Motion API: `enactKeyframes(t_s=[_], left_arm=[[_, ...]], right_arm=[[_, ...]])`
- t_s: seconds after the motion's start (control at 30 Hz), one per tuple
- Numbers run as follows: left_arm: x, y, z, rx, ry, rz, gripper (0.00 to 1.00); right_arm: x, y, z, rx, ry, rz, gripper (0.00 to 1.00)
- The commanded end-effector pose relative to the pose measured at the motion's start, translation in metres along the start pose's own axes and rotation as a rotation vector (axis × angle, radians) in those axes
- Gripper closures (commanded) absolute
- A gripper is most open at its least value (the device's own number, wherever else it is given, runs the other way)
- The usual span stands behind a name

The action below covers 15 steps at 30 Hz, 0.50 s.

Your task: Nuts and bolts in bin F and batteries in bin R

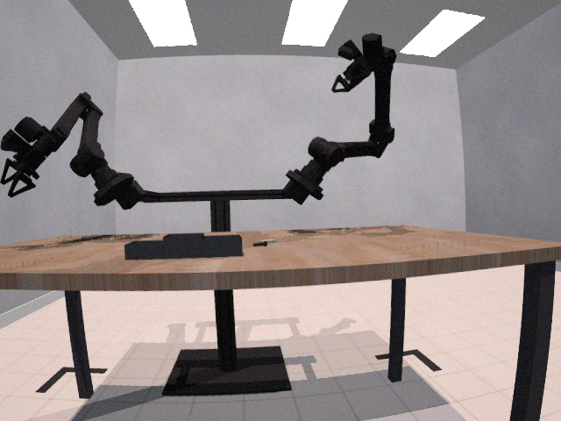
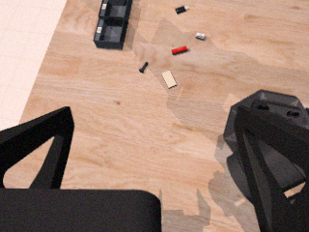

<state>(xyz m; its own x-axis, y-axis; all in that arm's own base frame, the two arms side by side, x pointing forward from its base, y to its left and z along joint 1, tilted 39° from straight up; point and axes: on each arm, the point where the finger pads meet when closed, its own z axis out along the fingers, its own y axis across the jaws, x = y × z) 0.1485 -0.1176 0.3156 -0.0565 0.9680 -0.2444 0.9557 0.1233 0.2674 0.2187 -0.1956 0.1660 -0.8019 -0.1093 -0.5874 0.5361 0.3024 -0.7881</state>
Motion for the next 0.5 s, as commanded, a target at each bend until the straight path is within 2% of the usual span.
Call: enactKeyframes(t_s=[0.0, 0.47], left_arm=[[0.002, 0.016, -0.022, -0.056, -0.023, -0.056, 0.0], [0.036, 0.039, -0.024, -0.111, 0.038, -0.251, 0.0]], right_arm=[[-0.002, -0.001, 0.0, 0.001, -0.003, 0.005, 0.0], [-0.002, -0.001, 0.0, 0.001, -0.003, 0.005, 0.0]])
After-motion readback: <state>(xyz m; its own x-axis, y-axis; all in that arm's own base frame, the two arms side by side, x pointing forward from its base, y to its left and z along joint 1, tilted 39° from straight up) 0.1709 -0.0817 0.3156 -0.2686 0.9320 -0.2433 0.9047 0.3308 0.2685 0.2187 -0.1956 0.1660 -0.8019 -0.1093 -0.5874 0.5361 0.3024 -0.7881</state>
